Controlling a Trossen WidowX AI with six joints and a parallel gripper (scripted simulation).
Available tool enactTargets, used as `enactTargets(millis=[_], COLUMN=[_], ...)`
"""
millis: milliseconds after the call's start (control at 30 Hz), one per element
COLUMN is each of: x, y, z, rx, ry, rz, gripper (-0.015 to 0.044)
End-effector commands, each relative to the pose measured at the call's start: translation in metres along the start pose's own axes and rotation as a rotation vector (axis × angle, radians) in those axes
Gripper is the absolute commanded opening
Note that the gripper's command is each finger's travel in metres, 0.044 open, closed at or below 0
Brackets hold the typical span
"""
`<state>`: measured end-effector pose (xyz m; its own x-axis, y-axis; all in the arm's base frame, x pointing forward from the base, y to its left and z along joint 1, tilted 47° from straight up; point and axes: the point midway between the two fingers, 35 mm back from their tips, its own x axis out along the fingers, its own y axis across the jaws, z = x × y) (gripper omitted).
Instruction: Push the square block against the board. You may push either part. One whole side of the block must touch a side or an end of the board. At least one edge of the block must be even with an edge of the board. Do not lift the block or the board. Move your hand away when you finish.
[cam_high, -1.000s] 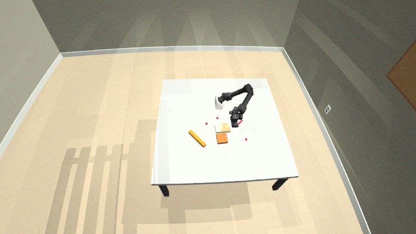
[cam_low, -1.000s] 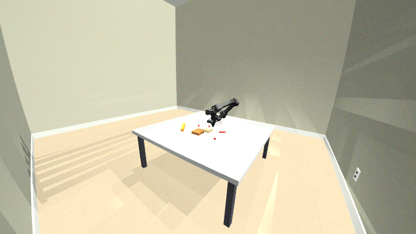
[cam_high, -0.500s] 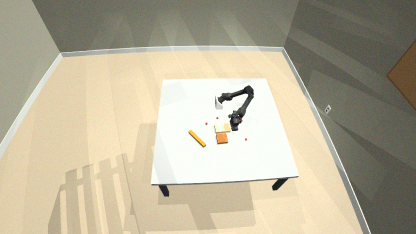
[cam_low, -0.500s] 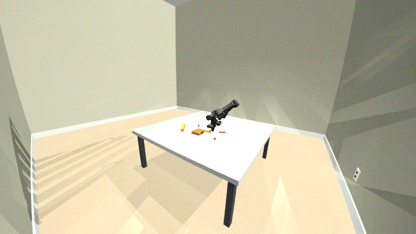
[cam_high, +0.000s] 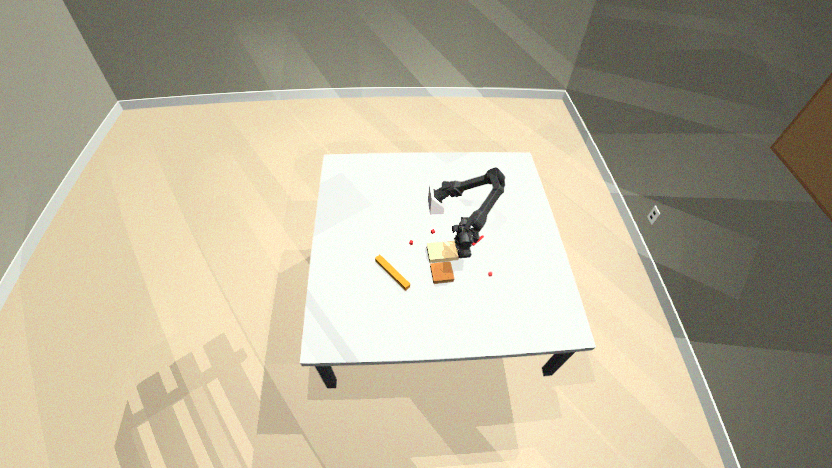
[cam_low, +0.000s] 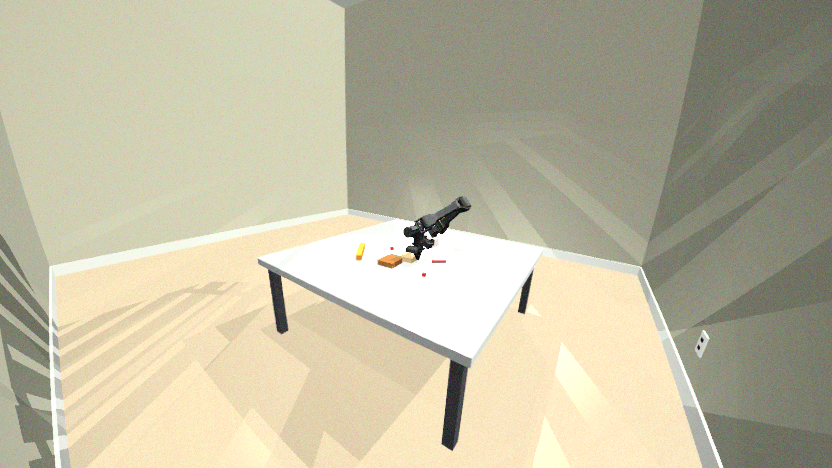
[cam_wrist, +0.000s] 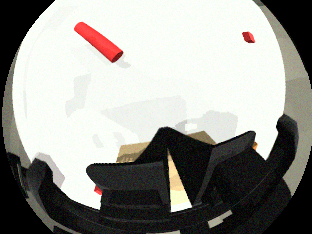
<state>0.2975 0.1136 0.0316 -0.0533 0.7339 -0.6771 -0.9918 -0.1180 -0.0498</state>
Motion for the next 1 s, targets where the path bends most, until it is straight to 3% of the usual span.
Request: enactTargets(millis=[0, 967], x=[0.001, 0.001], y=[0.0, -0.001], z=[-0.008, 0.031], rx=[-0.001, -0.001], ry=[0.001, 0.001], rz=[0.003, 0.003], gripper=[0.0, 0.0])
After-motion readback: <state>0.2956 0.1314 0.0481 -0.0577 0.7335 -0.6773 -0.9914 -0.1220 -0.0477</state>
